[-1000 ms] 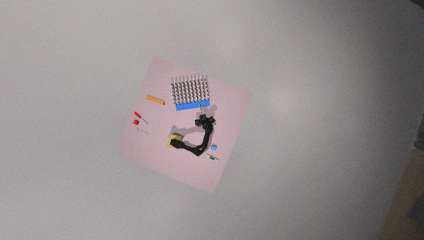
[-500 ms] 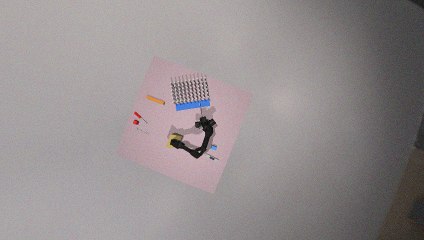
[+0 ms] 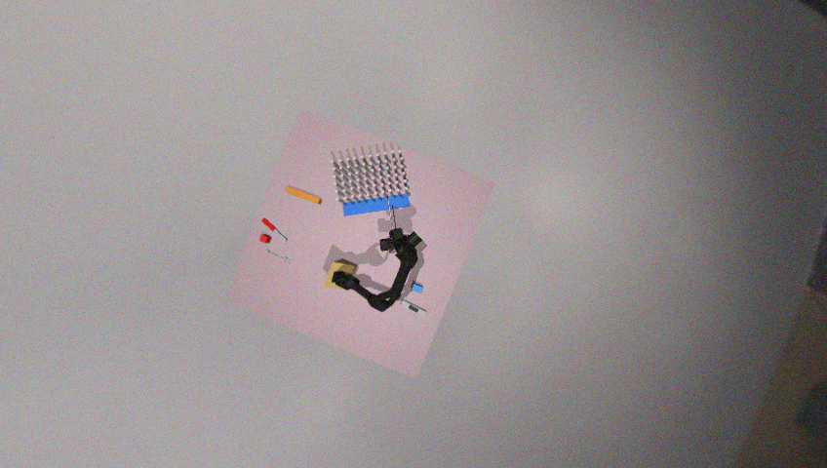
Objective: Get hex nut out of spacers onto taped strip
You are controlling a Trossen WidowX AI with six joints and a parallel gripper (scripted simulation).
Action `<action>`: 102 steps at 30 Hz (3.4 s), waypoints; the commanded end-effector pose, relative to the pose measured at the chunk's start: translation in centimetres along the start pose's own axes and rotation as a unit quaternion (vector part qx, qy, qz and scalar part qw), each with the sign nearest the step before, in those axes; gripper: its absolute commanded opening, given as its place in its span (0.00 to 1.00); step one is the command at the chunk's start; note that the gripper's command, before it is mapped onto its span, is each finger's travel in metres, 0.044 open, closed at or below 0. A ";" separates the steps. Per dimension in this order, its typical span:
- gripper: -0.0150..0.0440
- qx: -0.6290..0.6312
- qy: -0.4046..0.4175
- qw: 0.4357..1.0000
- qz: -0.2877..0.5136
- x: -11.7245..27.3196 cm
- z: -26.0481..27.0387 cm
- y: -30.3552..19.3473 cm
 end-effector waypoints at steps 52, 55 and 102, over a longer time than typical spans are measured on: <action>0.25 -0.125 0.011 0.990 0.058 0.1 23.4 13.0; 0.25 -0.145 0.001 0.988 0.059 -0.2 25.6 13.5; 0.25 -0.453 -0.129 0.873 -0.128 -8.2 57.5 2.7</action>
Point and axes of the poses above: the point midway between the two fingers, 35 mm back from their tips, its own x axis back along the fingers, its own z axis across the jaws, y = z × x, the point moved 4 cm from there along x, back along the fingers, and after that the axes turned 10 degrees about -x, right-handed, at the moved point
